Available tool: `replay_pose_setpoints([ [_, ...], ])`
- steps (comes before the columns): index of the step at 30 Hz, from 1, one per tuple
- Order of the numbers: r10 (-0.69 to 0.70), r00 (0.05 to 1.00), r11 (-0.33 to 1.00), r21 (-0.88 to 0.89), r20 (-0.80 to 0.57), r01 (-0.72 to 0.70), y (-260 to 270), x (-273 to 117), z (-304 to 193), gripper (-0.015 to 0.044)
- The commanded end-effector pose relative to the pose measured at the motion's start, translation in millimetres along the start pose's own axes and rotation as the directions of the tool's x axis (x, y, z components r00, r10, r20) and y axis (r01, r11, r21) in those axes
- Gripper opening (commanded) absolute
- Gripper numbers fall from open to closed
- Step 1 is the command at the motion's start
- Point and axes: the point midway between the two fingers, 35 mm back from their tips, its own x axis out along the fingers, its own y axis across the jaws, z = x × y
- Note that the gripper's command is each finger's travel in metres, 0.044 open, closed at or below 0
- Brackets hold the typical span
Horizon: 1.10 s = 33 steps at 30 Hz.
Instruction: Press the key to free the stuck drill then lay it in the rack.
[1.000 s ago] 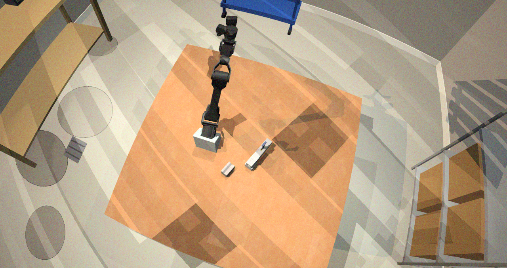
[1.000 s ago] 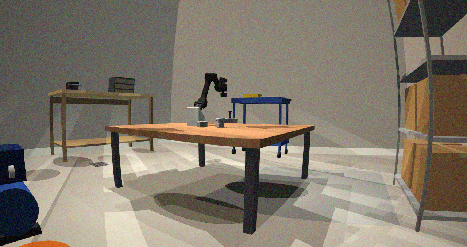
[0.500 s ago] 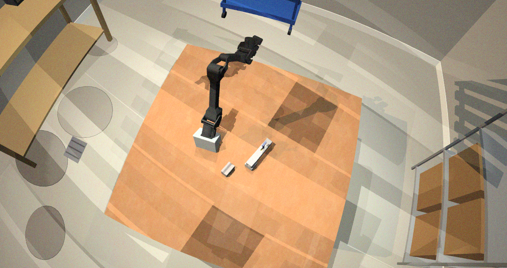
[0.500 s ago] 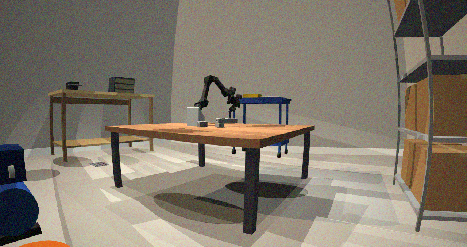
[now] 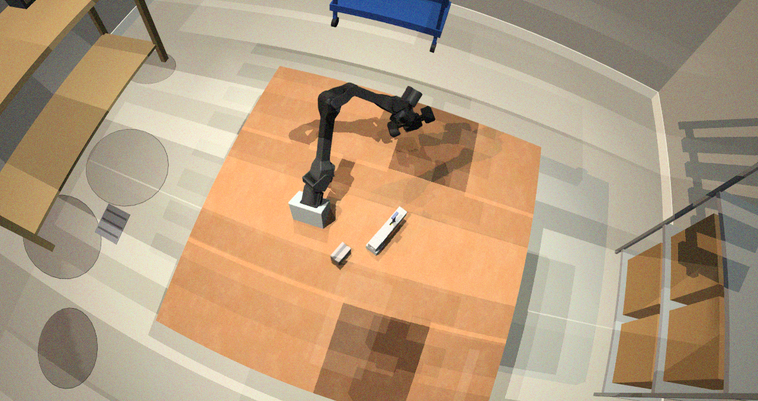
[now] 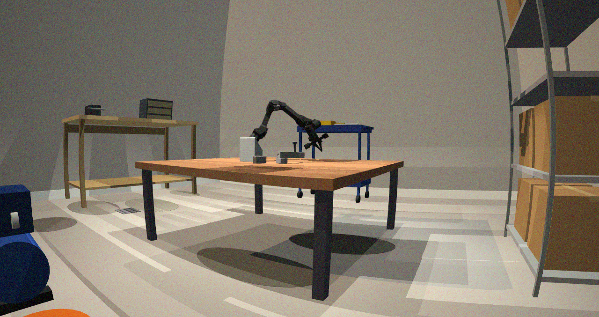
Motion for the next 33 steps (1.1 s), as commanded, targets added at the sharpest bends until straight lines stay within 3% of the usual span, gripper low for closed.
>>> replay_pose_setpoints([
  [1,0.087,0.984,0.971,0.235,-0.155,-0.049,3,0,-75,0.0000],
  [8,0.251,0.909,0.759,0.650,-0.334,0.029,15,-33,-191,0.0000],
  [15,0.437,0.823,0.256,0.928,-0.361,0.271,48,-99,-288,0.0000],
  [19,0.509,0.807,-0.117,0.905,-0.298,0.408,72,-142,-323,0.0000],
  [24,0.522,0.838,-0.593,0.638,-0.159,0.490,104,-198,-347,0.0000],
  [26,0.515,0.846,-0.648,0.584,-0.138,0.489,108,-205,-349,0.0000],
  [33,0.515,0.846,-0.648,0.584,-0.138,0.489,108,-205,-349,0.0000],
])
